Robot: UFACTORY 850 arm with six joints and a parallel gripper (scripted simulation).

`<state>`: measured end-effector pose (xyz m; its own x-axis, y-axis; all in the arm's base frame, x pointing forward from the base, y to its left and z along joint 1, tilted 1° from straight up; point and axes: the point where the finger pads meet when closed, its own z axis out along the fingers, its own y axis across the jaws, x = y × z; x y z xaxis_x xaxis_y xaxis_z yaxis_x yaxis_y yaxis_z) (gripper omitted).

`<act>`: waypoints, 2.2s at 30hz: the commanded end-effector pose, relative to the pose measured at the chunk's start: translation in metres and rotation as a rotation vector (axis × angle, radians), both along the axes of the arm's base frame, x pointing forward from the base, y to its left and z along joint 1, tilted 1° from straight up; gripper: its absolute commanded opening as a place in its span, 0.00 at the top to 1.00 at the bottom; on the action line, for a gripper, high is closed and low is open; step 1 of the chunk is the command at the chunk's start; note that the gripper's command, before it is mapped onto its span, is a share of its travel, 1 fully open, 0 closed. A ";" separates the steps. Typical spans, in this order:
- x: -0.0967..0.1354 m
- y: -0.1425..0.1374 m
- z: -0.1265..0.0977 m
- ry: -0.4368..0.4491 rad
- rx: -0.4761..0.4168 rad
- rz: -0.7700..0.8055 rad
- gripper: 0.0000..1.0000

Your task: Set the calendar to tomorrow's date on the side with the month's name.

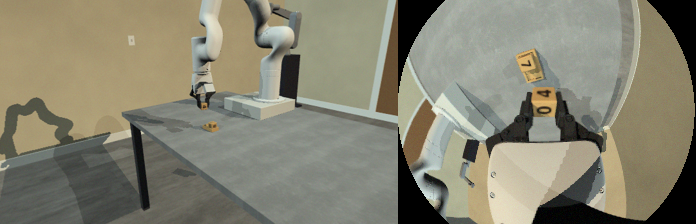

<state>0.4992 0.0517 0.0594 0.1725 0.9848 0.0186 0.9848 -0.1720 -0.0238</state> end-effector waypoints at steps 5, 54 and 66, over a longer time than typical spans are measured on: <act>0.029 0.000 -0.002 0.006 -0.023 -0.309 0.71; 0.114 -0.004 -0.011 0.020 -0.041 -1.316 0.71; 0.114 -0.004 -0.036 0.019 -0.042 -1.316 0.71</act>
